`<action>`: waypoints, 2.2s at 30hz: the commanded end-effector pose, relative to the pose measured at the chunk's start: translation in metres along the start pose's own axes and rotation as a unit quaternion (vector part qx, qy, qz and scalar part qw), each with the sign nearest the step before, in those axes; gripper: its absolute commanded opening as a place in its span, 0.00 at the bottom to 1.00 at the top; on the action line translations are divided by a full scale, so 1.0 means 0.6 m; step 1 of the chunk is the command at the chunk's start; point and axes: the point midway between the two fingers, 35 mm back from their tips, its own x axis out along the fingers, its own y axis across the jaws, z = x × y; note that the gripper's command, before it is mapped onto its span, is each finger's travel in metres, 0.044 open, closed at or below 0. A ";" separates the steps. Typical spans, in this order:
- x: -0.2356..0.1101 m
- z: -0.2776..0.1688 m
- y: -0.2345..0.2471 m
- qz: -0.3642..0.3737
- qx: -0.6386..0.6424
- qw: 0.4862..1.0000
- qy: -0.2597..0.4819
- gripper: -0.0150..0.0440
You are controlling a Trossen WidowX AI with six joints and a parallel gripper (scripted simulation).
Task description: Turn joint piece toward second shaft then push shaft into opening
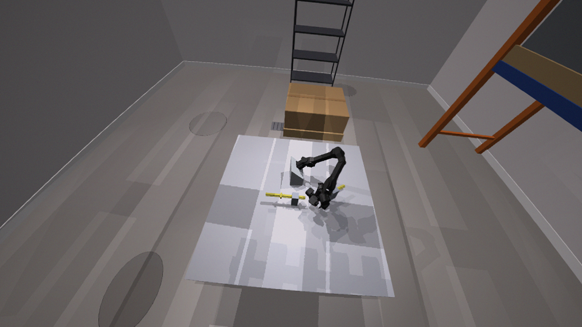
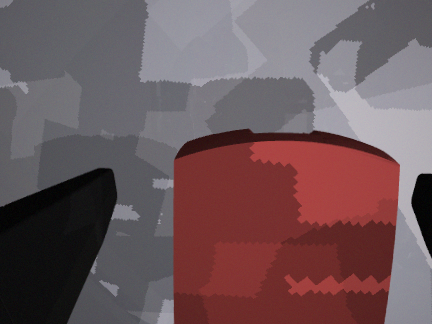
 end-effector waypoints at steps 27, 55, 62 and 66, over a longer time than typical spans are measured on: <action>0.034 -0.002 -0.002 -0.002 0.003 1.000 0.000 0.56; 0.034 -0.002 -0.002 -0.002 0.003 1.000 0.000 0.56; 0.034 -0.002 -0.002 -0.002 0.003 1.000 0.000 0.56; 0.034 -0.002 -0.002 -0.002 0.003 1.000 0.000 0.56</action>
